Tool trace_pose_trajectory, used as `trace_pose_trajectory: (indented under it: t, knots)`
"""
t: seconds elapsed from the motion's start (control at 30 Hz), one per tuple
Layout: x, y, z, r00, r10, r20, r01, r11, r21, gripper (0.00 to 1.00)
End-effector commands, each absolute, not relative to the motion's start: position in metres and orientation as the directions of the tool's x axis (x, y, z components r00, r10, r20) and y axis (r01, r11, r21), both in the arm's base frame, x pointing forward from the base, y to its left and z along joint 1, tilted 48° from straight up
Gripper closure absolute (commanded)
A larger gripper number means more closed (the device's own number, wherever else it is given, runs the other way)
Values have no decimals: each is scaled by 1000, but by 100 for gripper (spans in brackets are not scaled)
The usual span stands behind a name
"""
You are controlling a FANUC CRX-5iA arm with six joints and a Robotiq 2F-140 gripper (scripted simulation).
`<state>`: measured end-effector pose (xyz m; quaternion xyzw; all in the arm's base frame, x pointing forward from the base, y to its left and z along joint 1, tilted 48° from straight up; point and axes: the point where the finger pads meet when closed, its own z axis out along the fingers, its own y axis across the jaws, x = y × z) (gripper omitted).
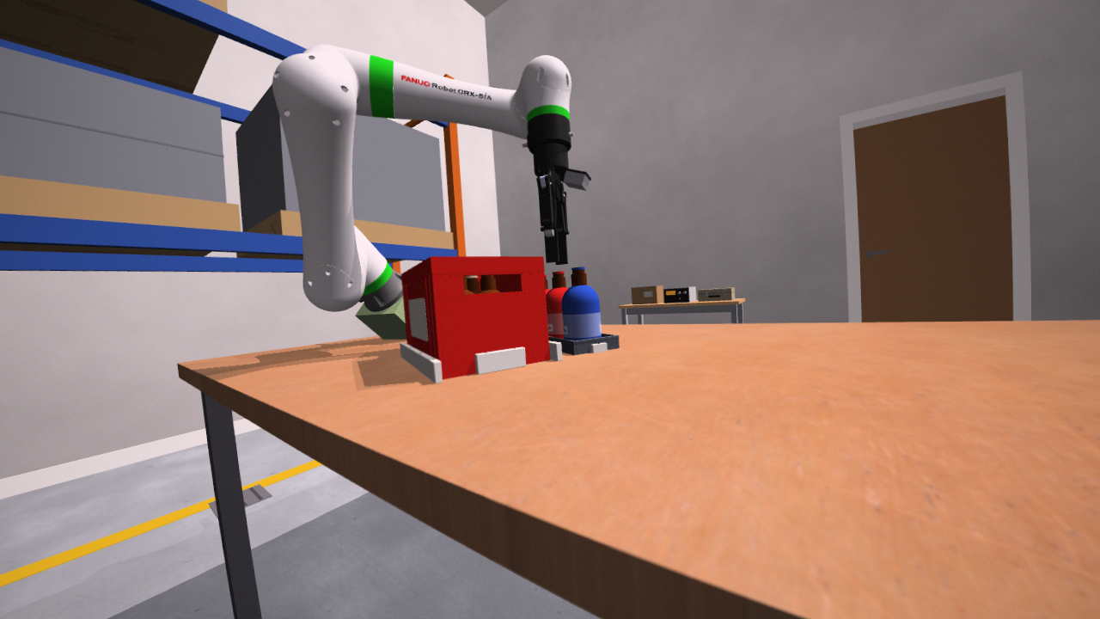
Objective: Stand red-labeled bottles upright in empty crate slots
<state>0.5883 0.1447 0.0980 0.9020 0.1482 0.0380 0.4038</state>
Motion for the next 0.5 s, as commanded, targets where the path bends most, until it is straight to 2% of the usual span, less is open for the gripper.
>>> trace_pose_trajectory:
  t: [0.0, 0.47]
  knots:
    - [589, 145, 98, 953, 299, -49, 236, -630, 740, 56]
    - [591, 137, 90, 953, 299, -49, 236, -630, 740, 56]
